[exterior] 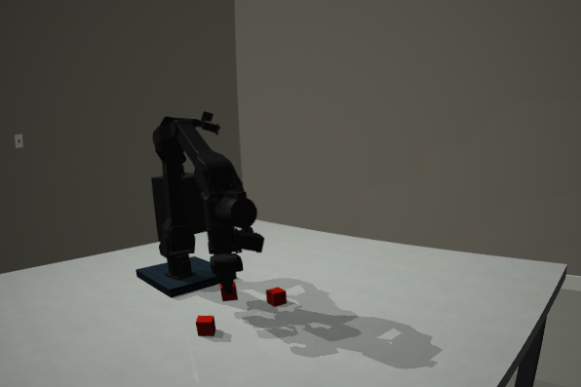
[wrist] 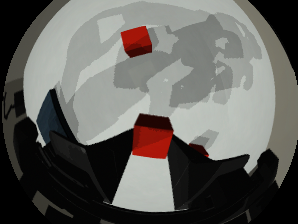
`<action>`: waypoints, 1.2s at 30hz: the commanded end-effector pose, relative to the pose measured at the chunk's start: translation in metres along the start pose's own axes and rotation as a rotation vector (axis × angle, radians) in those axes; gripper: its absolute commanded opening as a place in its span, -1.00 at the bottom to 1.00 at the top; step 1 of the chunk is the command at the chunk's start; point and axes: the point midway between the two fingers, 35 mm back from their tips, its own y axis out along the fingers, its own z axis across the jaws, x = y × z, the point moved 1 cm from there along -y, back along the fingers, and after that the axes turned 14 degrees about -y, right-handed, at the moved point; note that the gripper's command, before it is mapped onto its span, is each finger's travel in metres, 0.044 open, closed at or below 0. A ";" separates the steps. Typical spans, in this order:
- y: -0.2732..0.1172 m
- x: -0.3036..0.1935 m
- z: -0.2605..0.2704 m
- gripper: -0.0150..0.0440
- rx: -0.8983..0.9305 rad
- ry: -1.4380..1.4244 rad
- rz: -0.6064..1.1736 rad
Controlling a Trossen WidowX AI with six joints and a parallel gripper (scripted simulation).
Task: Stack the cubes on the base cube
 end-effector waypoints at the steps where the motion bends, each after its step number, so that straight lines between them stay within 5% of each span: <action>1: -0.012 0.001 0.000 -0.14 -0.001 -0.002 -0.001; 36: -0.062 0.017 0.007 -0.14 0.023 0.074 0.014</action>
